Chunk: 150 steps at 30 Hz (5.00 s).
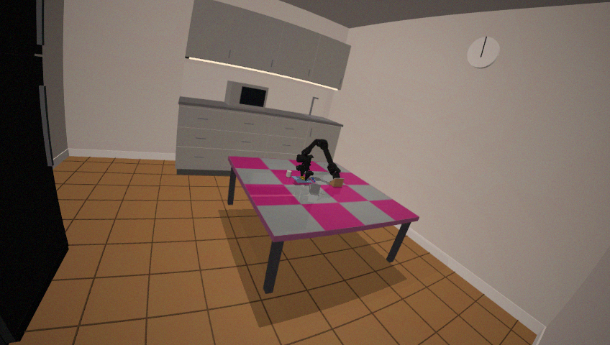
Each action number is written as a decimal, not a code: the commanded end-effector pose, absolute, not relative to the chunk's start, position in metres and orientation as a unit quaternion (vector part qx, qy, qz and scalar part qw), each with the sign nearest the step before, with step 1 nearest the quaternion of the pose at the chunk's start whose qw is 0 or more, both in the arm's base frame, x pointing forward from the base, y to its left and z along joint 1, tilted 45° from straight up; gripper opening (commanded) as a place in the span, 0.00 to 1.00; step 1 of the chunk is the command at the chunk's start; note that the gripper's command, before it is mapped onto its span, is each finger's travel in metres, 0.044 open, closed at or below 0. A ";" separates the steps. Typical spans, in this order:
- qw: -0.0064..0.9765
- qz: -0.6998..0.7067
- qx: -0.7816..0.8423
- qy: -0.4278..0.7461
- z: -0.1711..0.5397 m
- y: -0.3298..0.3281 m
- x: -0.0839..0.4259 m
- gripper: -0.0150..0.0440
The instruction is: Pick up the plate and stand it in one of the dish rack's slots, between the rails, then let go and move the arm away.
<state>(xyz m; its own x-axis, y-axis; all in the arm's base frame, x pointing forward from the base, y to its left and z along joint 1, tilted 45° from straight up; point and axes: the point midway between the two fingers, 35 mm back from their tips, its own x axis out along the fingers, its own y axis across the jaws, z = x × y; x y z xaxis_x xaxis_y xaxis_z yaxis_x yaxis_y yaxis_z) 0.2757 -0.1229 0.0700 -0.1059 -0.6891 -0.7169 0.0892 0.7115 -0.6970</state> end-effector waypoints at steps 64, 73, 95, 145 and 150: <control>0.688 -0.427 -0.057 0.584 0.120 0.072 0.277 0.25; 0.684 -0.456 -0.032 0.569 0.110 0.082 0.269 0.25; 0.623 -0.279 -0.014 0.730 0.060 0.053 0.260 0.25; 0.744 0.293 -0.040 0.599 0.000 0.007 0.261 0.25; 0.764 0.331 -0.065 0.549 -0.001 0.002 0.261 0.25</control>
